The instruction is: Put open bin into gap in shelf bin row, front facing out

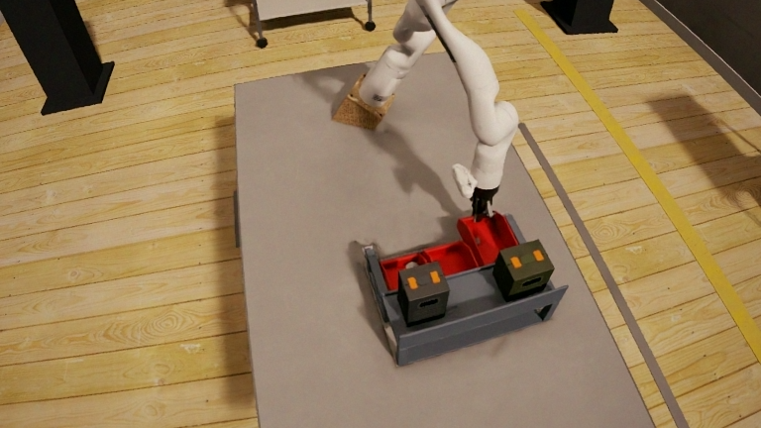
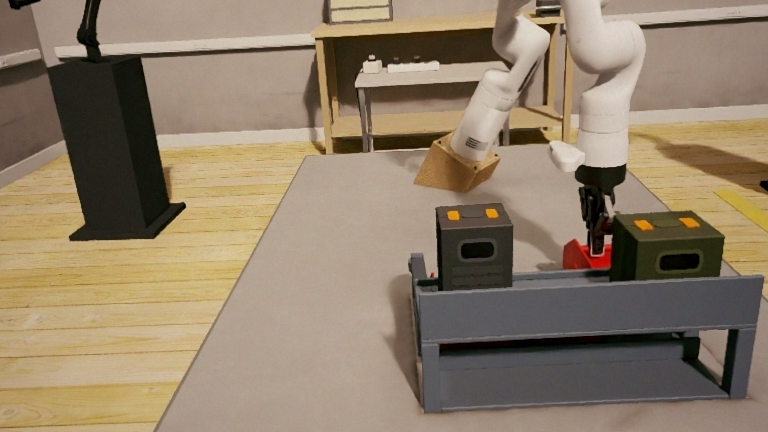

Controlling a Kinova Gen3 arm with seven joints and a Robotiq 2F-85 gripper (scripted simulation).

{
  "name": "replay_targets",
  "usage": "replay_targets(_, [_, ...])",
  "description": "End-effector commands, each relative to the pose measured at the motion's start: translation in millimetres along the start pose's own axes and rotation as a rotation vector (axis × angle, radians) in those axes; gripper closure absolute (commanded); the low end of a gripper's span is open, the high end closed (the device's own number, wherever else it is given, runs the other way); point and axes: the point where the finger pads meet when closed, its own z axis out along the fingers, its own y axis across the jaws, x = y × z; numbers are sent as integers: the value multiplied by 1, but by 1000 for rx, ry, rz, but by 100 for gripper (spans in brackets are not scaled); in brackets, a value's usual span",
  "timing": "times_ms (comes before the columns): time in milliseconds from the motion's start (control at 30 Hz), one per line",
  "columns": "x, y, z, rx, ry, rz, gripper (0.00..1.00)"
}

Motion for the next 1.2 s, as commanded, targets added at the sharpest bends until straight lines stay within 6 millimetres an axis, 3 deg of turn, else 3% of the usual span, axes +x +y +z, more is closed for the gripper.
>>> replay_targets(0, [0,-4,-1,4,1,0,90])
replay_targets(1167, [0,-22,-1,4,1,0,90])
